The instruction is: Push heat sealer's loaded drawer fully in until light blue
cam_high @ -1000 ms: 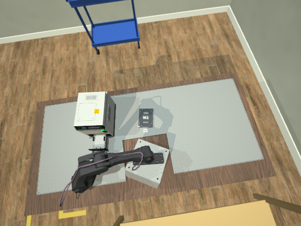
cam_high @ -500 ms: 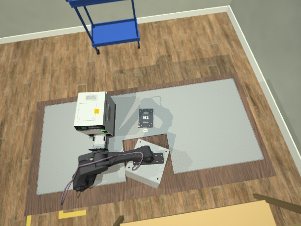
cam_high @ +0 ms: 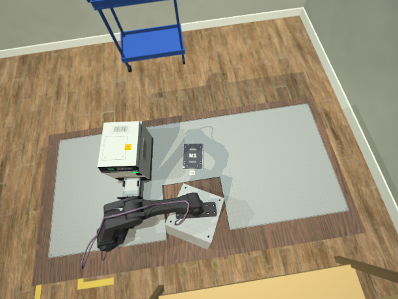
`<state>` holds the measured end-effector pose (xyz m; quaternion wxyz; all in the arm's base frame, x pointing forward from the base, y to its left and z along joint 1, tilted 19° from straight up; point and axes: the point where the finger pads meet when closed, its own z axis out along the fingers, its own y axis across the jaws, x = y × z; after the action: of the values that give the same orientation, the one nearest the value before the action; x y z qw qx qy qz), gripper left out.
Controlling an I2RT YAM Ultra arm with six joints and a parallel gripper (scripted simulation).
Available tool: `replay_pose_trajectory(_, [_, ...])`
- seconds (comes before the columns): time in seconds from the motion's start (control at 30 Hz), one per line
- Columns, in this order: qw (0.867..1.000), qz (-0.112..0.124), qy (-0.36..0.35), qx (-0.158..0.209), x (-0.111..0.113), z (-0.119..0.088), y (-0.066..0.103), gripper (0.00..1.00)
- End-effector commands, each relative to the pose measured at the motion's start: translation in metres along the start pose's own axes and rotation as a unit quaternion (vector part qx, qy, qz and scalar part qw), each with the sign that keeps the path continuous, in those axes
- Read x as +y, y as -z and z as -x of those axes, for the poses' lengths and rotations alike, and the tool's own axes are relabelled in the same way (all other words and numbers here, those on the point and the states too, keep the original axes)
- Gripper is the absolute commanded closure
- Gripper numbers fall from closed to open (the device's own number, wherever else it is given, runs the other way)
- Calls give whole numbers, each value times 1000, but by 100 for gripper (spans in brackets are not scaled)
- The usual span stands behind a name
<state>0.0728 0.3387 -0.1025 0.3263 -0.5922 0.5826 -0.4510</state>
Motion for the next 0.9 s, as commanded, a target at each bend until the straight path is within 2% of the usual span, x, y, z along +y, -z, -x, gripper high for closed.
replay_pose_trajectory(0.0, [1000, 0, -23, -18, -15, 10, 4, 70])
replay_pose_trajectory(0.33, [1000, -1, -21, -16, -15, 9, -2, 70])
replay_pose_trajectory(0.37, [999, 4, -36, -34, -15, 22, 10, 70])
replay_pose_trajectory(0.53, [1000, -1, -20, -18, -14, 9, -5, 70])
replay_pose_trajectory(0.6, [999, 1, -28, -25, -15, 15, 0, 70])
replay_pose_trajectory(0.87, [999, 1, -29, -26, -14, 15, 1, 70])
